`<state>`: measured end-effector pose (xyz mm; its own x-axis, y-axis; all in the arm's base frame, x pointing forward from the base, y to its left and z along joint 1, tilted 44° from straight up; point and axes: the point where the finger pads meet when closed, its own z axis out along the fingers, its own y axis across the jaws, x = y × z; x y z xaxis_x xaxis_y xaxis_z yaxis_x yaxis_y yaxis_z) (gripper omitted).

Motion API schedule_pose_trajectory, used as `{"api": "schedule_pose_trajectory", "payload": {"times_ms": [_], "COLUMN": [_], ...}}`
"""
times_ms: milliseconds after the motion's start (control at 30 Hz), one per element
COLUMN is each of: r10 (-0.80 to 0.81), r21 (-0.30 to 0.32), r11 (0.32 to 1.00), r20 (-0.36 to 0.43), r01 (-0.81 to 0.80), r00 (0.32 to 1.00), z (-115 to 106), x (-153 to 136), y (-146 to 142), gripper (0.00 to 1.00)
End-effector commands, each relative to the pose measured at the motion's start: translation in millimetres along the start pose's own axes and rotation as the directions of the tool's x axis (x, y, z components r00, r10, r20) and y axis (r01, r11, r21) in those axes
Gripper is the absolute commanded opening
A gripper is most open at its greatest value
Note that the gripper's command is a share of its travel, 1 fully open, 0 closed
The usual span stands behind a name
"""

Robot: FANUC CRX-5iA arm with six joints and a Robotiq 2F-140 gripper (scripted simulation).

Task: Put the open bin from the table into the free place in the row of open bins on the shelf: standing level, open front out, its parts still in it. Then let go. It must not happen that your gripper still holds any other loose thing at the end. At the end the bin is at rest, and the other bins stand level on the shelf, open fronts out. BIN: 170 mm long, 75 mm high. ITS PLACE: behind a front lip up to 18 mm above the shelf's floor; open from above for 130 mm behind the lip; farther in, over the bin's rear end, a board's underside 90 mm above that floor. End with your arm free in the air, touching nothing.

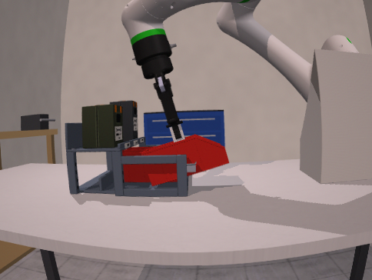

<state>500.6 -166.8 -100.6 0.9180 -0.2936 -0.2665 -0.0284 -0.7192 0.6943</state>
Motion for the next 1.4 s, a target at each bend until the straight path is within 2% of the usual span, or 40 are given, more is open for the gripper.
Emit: {"api": "schedule_pose_trajectory", "payload": {"times_ms": [0, 1367], "r10": [0.000, 0.000], "r21": [0.000, 0.000], "r11": [1.000, 1.000], "r20": [0.000, -0.001], "r01": [0.000, 0.000], "r00": [1.000, 1.000], "z": [0.2, 9.6], "x": [0.2, 2.9], "y": [-0.1, -0.1], "gripper": [0.00, 0.00]}}
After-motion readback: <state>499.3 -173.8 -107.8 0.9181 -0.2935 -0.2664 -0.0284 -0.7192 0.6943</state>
